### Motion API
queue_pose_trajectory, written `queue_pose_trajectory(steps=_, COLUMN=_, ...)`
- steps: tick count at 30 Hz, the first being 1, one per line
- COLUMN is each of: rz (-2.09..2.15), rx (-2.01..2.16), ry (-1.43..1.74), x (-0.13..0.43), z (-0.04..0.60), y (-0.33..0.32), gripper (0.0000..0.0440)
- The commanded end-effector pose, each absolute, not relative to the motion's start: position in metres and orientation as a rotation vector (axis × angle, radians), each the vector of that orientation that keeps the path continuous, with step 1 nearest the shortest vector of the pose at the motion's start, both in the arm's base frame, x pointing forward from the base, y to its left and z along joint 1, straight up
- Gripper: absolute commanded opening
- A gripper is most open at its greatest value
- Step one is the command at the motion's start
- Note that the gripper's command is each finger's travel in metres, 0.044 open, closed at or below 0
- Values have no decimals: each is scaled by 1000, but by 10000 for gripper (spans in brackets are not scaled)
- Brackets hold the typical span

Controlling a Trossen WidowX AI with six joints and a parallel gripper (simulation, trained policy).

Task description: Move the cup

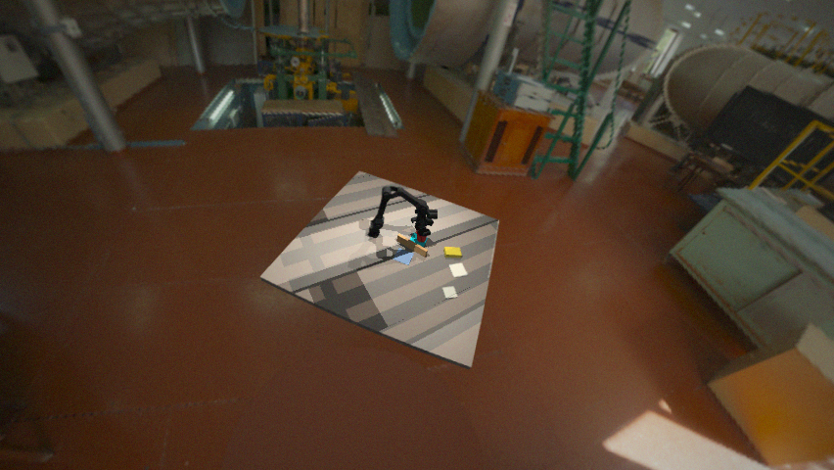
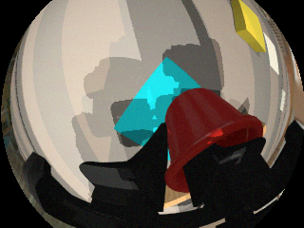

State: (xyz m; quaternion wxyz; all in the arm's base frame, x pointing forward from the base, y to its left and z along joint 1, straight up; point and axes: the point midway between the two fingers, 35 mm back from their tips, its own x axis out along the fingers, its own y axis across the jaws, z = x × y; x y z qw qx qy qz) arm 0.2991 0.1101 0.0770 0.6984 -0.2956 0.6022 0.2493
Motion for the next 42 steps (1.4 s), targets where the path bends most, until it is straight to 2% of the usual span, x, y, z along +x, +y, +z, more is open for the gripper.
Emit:
queue_pose_trajectory(steps=1, rz=547, rx=-660, ry=1351, x=297, z=69, y=110, gripper=20)
queue_pose_trajectory(steps=6, rz=543, rx=-650, ry=1341, x=296, z=65, y=111, gripper=53)
queue_pose_trajectory(steps=10, rz=544, rx=-627, ry=1301, x=300, z=71, y=114, gripper=135)
queue_pose_trajectory(steps=21, rz=568, rx=-591, ry=1238, x=294, z=90, y=115, gripper=173)
queue_pose_trajectory(steps=35, rz=573, rx=-542, ry=1147, x=288, z=125, y=117, gripper=253)
queue_pose_trajectory(steps=39, rz=569, rx=-533, ry=1109, x=289, z=139, y=116, gripper=300)
queue_pose_trajectory(steps=42, rz=562, rx=-523, ry=1088, x=291, z=149, y=115, gripper=367)
